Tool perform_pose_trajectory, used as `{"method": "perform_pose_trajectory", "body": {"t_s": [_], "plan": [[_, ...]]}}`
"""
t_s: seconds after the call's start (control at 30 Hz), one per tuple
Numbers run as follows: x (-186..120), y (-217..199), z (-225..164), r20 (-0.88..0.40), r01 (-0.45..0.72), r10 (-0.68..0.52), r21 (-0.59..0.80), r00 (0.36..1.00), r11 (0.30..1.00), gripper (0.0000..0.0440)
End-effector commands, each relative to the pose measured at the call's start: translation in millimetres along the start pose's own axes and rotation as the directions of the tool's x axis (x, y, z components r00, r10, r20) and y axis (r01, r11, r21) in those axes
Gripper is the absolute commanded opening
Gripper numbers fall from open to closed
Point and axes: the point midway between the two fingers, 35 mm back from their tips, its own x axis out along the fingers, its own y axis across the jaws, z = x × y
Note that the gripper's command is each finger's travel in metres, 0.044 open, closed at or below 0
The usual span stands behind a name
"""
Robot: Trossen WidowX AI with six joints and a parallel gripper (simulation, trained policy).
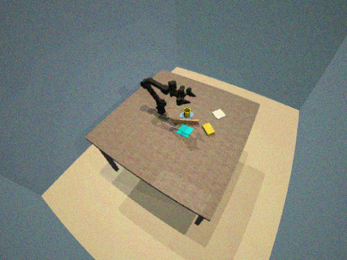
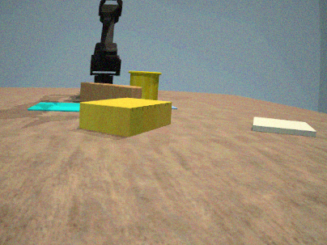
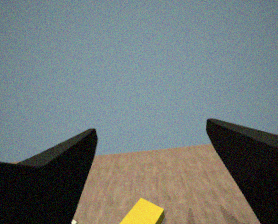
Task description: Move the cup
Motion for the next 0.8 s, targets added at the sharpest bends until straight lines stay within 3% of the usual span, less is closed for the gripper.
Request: {"method": "perform_pose_trajectory", "body": {"t_s": [0.0,0.33,0.77], "plan": [[-0.4,0.6,0.2,-0.003,-0.003,0.003,0.002,1.000,1.000,0.0374],[-4.8,7.2,-4.6,-0.076,-0.024,0.027,0.046,0.997,0.999,0.0122],[-5.9,23.5,-7.1,-0.207,-0.047,0.086,0.189,0.974,0.981,0.0127]]}}
